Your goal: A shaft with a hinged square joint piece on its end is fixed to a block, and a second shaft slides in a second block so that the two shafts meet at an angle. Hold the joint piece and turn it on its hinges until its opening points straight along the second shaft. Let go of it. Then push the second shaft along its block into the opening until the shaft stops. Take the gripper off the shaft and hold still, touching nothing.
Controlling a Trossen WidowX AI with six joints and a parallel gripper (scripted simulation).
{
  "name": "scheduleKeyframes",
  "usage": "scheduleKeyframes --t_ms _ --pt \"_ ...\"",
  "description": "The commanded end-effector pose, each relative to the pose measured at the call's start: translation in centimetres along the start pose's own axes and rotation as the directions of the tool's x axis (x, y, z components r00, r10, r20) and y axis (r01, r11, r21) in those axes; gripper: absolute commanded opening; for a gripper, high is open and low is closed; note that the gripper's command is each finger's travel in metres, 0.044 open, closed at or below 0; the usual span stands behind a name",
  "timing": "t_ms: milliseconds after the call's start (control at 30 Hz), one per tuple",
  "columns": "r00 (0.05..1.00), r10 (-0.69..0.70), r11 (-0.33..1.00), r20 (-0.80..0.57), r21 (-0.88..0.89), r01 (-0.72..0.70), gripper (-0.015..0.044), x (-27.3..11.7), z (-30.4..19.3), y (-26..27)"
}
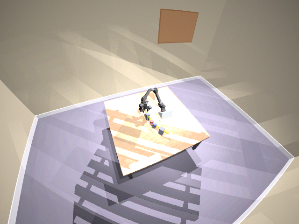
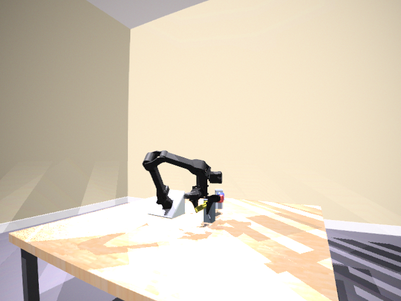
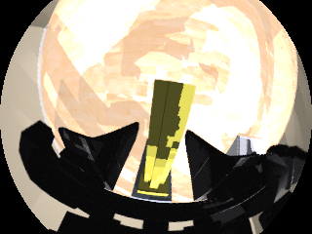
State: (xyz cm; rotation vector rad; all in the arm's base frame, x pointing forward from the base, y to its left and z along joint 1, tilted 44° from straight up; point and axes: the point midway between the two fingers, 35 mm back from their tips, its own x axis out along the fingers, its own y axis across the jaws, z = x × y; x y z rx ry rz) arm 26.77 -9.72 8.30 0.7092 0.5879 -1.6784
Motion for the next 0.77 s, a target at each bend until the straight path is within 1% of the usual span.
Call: scheduleKeyframes --t_ms 0,100,133,467,567,667,733 --pt "1.000 0.000 1.000 -0.002 -0.002 0.000 0.0356 0.0 0.0 0.0" --pt "1.000 0.000 1.000 -0.002 -0.002 0.000 0.0434 0.0 0.0 0.0" --pt "1.000 0.000 1.000 -0.002 -0.002 0.000 0.0440 0.0 0.0 0.0" --pt "1.000 0.000 1.000 -0.003 -0.002 0.000 0.0440 -0.2 0.0 0.0" --pt "1.000 0.000 1.000 -0.002 -0.001 0.000 0.0440 -2.7 0.0 0.0" --pt "1.000 -0.001 1.000 -0.002 -0.001 0.001 0.0440 -3.1 0.0 0.0" --pt "1.000 -0.002 1.000 0.000 -0.004 0.002 0.0440 -5.0 0.0 -0.1"
